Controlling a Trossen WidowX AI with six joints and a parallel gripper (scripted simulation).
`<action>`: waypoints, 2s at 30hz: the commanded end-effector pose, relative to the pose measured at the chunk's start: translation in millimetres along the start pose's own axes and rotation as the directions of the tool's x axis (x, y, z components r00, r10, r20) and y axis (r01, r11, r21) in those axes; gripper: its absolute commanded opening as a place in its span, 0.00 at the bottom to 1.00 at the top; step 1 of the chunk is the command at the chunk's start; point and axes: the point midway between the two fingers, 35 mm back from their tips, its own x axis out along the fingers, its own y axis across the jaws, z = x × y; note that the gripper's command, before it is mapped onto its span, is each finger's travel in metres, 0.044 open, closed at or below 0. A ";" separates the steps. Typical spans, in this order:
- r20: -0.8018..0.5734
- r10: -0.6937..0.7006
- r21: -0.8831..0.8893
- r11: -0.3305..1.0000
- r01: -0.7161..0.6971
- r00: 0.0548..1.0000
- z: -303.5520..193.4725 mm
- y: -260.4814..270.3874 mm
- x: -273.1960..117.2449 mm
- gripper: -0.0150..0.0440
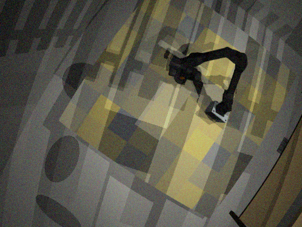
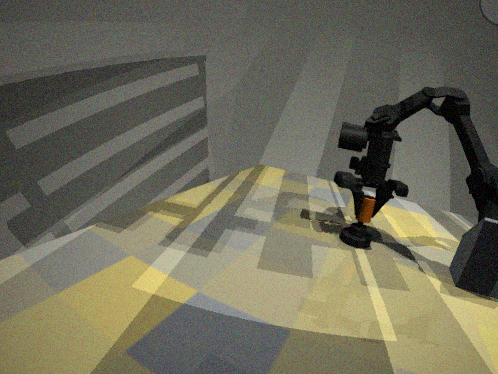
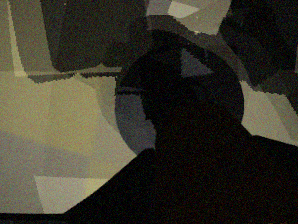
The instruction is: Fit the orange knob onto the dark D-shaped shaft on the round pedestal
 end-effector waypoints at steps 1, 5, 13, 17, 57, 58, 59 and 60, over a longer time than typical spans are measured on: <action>0.001 0.005 0.070 0.998 -0.005 1.000 0.7 0.2 -2.2 0.25; 0.001 0.005 0.191 0.982 -0.005 1.000 1.8 1.6 -1.0 0.25; 0.002 0.005 0.192 0.981 -0.005 1.000 3.6 5.2 -0.5 0.25; 0.002 0.005 0.192 0.981 -0.005 1.000 2.8 7.1 -1.1 0.25; 0.002 0.005 0.191 0.981 -0.005 1.000 1.4 3.4 1.2 0.25; 0.002 0.005 0.191 0.981 -0.005 1.000 1.7 3.4 2.1 0.25; 0.002 0.005 0.191 0.981 -0.005 1.000 1.9 3.4 2.3 0.25; 0.002 0.005 0.191 0.981 -0.005 1.000 2.1 3.4 2.7 0.25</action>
